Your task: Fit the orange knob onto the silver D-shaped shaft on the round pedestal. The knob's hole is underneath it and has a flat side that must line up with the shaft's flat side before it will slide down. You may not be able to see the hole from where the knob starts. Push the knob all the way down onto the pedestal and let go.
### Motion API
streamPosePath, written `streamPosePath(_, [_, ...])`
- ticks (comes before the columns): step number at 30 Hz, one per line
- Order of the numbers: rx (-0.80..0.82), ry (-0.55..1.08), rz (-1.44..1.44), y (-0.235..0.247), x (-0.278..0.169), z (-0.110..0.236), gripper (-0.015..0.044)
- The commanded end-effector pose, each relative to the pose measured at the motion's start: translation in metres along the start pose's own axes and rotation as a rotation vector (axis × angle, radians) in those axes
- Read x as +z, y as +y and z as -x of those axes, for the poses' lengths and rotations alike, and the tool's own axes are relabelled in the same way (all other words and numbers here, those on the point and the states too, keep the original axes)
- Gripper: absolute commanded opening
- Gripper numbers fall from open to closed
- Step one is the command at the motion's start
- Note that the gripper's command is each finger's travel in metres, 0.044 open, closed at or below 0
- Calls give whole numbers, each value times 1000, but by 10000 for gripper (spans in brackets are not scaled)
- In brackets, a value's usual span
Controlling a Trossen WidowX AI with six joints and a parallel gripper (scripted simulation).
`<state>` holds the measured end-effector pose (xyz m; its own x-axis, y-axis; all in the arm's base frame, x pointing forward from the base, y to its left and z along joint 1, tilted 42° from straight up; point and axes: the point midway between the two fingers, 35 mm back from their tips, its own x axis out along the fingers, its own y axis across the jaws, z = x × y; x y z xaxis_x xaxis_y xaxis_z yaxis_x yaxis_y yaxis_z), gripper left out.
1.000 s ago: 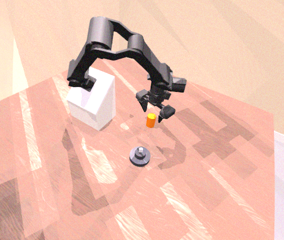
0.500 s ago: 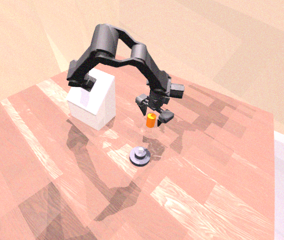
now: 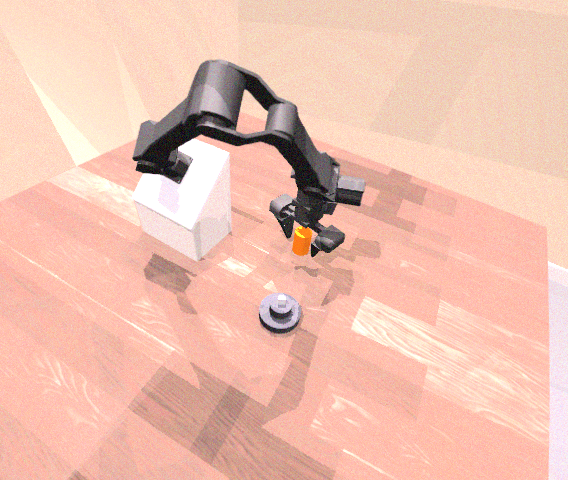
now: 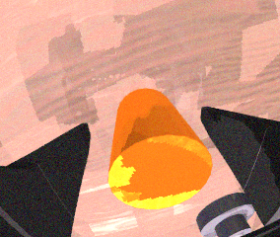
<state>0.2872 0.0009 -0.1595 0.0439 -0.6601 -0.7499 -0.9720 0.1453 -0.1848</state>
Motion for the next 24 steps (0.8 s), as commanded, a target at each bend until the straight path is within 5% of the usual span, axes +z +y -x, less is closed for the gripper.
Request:
streamPosePath(1, [-3, 2, 6, 0, 0, -1, 309])
streamPosePath(6, [-3, 2, 6, 0, 0, -1, 177])
streamPosePath(12, [-3, 2, 6, 0, 0, -1, 137])
streamPosePath(17, [-3, 0, 6, -1, 1, 6, 6])
streamPosePath(24, [-3, -5, 6, -4, 4, 26, 0])
